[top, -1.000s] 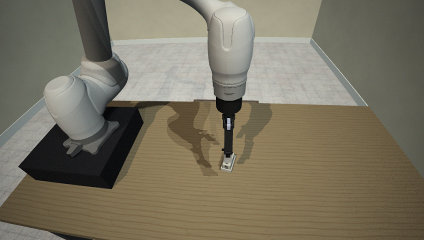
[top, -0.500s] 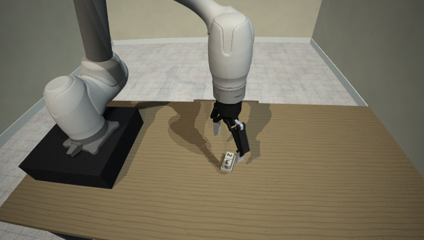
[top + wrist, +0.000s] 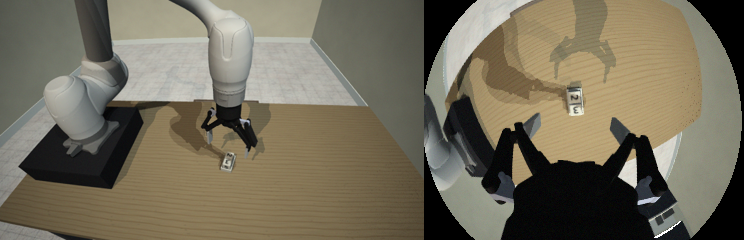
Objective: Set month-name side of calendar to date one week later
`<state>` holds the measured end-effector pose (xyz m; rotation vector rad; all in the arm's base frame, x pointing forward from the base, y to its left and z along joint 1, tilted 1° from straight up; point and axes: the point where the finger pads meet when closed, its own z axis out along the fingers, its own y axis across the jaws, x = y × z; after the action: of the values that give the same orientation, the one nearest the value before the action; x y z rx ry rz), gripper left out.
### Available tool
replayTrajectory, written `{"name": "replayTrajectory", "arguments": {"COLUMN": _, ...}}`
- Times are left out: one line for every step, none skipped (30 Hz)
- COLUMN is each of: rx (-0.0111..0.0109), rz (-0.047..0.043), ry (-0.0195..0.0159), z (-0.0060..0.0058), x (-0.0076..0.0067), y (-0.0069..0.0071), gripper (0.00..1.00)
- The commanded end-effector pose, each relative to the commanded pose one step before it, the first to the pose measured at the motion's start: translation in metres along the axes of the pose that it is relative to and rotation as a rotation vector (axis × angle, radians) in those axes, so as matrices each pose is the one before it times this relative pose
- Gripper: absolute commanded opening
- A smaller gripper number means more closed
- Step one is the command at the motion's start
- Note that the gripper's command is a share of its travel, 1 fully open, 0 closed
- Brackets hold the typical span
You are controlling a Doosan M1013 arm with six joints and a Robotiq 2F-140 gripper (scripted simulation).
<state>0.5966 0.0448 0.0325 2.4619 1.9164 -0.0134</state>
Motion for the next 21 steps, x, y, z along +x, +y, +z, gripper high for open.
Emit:
{"name": "replayTrajectory", "arguments": {"rx": 0.00359, "rz": -0.10115, "ry": 0.01221, "z": 0.00178, "x": 0.00007, "y": -0.00005, "gripper": 1.0}}
{"name": "replayTrajectory", "arguments": {"rx": 0.0, "rz": 0.0, "ry": 0.0, "z": 0.0, "x": 0.0, "y": 0.0, "gripper": 1.0}}
{"name": "replayTrajectory", "arguments": {"rx": 0.00001, "rz": -0.03065, "ry": 0.0, "z": 0.00062, "x": 0.00001, "y": -0.00002, "gripper": 1.0}}
{"name": "replayTrajectory", "arguments": {"rx": 0.00001, "rz": -0.02019, "ry": 0.0, "z": 0.00041, "x": 0.00001, "y": -0.00001, "gripper": 1.0}}
{"name": "replayTrajectory", "arguments": {"rx": 0.0, "rz": -0.01122, "ry": 0.0, "z": 0.00023, "x": 0.0, "y": -0.00001, "gripper": 1.0}}
{"name": "replayTrajectory", "arguments": {"rx": 0.0, "rz": -0.00445, "ry": 0.0, "z": 0.00009, "x": 0.0, "y": 0.0, "gripper": 1.0}}
{"name": "replayTrajectory", "arguments": {"rx": 0.0, "rz": -0.00068, "ry": 0.0, "z": 0.00001, "x": 0.0, "y": 0.0, "gripper": 1.0}}
{"name": "replayTrajectory", "arguments": {"rx": 0.0, "rz": 0.0, "ry": 0.0, "z": 0.0, "x": 0.0, "y": 0.0, "gripper": 0.36}}
{"name": "replayTrajectory", "arguments": {"rx": 0.0, "rz": 0.0, "ry": 0.0, "z": 0.0, "x": 0.0, "y": 0.0, "gripper": 0.36}}
{"name": "replayTrajectory", "arguments": {"rx": 0.0, "rz": 0.0, "ry": 0.0, "z": 0.0, "x": 0.0, "y": 0.0, "gripper": 0.36}}
{"name": "replayTrajectory", "arguments": {"rx": 0.0, "rz": 0.0, "ry": 0.0, "z": 0.0, "x": 0.0, "y": 0.0, "gripper": 0.36}}
{"name": "replayTrajectory", "arguments": {"rx": 0.0, "rz": 0.0, "ry": 0.0, "z": 0.0, "x": 0.0, "y": 0.0, "gripper": 0.36}}
{"name": "replayTrajectory", "arguments": {"rx": 0.0, "rz": 0.0, "ry": 0.0, "z": 0.0, "x": 0.0, "y": 0.0, "gripper": 0.36}}
{"name": "replayTrajectory", "arguments": {"rx": 0.0, "rz": 0.0, "ry": 0.0, "z": 0.0, "x": 0.0, "y": 0.0, "gripper": 0.36}}
{"name": "replayTrajectory", "arguments": {"rx": 0.0, "rz": 0.0, "ry": 0.0, "z": 0.0, "x": 0.0, "y": 0.0, "gripper": 0.36}}
{"name": "replayTrajectory", "arguments": {"rx": 0.0, "rz": 0.0, "ry": 0.0, "z": 0.0, "x": 0.0, "y": 0.0, "gripper": 0.36}}
{"name": "replayTrajectory", "arguments": {"rx": 0.0, "rz": 0.0, "ry": 0.0, "z": 0.0, "x": 0.0, "y": 0.0, "gripper": 0.36}}
{"name": "replayTrajectory", "arguments": {"rx": 0.0, "rz": 0.0, "ry": 0.0, "z": 0.0, "x": 0.0, "y": 0.0, "gripper": 0.36}}
{"name": "replayTrajectory", "arguments": {"rx": 0.0, "rz": 0.0, "ry": 0.0, "z": 0.0, "x": 0.0, "y": 0.0, "gripper": 0.36}}
{"name": "replayTrajectory", "arguments": {"rx": 0.0, "rz": 0.0, "ry": 0.0, "z": 0.0, "x": 0.0, "y": 0.0, "gripper": 0.36}}
{"name": "replayTrajectory", "arguments": {"rx": 0.0, "rz": 0.0, "ry": 0.0, "z": 0.0, "x": 0.0, "y": 0.0, "gripper": 0.36}}
